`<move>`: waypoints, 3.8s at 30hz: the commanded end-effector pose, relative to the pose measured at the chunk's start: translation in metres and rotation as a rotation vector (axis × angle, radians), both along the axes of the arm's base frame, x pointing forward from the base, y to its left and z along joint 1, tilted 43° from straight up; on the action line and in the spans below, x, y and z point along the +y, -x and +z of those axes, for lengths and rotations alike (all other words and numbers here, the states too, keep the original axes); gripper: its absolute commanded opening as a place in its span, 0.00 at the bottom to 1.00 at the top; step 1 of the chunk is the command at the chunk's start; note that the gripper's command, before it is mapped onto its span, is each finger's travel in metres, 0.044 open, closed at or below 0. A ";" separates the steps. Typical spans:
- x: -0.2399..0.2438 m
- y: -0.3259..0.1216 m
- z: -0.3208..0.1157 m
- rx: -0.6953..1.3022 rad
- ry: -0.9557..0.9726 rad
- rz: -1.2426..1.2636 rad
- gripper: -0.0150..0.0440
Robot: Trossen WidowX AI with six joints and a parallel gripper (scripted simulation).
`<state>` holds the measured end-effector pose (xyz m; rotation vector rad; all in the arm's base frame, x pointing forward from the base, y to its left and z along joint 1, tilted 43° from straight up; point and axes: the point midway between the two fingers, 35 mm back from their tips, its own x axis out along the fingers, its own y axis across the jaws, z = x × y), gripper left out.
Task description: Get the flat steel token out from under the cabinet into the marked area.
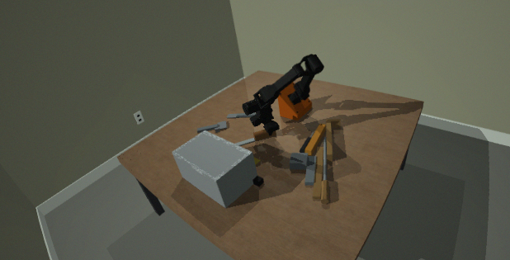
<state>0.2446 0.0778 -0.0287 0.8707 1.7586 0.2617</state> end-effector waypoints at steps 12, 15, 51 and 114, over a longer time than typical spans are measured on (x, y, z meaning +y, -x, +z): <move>0.012 0.002 0.013 -0.005 -0.004 -0.005 0.25; 0.014 0.002 0.015 -0.005 -0.004 -0.005 0.25; 0.046 0.010 0.046 -0.004 -0.006 -0.005 0.25; 0.105 0.026 0.103 -0.004 -0.011 -0.004 0.25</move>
